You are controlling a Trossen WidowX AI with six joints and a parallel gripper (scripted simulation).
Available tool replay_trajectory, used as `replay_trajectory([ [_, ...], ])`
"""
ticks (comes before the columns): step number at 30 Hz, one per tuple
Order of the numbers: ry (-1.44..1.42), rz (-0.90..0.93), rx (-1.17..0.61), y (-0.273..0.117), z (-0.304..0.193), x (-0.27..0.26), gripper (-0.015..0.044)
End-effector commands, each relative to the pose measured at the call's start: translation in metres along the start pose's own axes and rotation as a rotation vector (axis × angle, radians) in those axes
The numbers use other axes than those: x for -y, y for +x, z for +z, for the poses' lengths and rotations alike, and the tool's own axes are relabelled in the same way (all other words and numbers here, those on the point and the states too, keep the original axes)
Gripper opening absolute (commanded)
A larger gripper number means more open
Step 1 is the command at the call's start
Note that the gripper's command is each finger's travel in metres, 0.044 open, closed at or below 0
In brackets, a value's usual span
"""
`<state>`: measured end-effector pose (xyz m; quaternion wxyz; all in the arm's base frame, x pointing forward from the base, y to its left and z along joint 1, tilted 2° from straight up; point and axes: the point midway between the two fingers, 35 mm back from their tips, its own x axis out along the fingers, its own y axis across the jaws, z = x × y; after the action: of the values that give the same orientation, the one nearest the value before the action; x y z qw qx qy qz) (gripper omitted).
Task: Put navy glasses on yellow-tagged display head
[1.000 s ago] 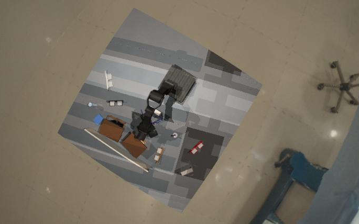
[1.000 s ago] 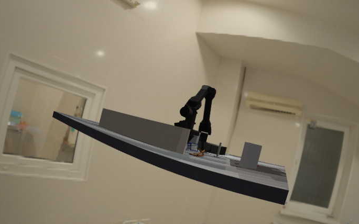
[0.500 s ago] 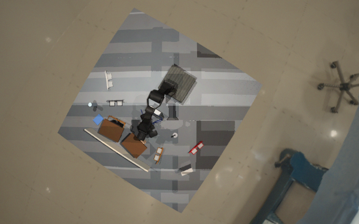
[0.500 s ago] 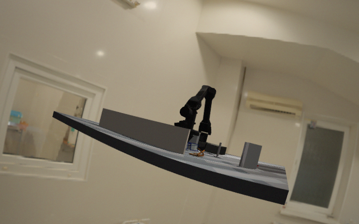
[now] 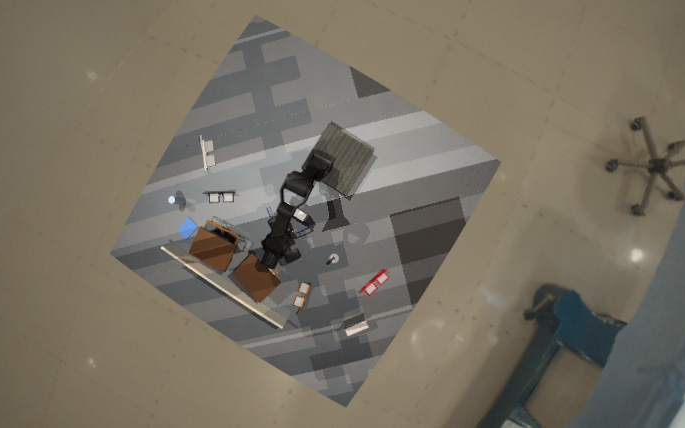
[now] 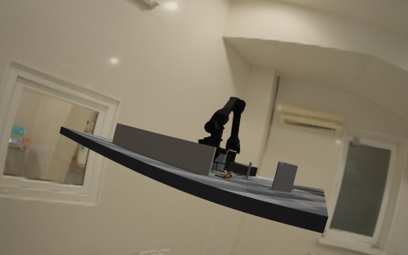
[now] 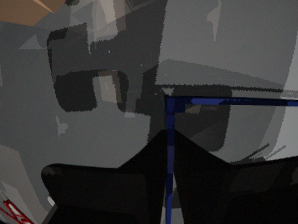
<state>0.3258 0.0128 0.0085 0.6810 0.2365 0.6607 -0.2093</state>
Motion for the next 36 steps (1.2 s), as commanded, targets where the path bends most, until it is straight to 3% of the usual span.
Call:
replay_trajectory([
  [1, -0.001, 0.007, 0.012, -0.02, 0.004, -0.003, 0.0],
  [13, -0.003, 0.004, 0.014, -0.096, 0.002, -0.003, 0.0],
  [22, 0.018, 0.004, 0.013, -0.099, 0.001, -0.009, 0.0],
  [36, 0.229, 0.012, 0.011, -0.105, -0.011, -0.083, 0.0],
])
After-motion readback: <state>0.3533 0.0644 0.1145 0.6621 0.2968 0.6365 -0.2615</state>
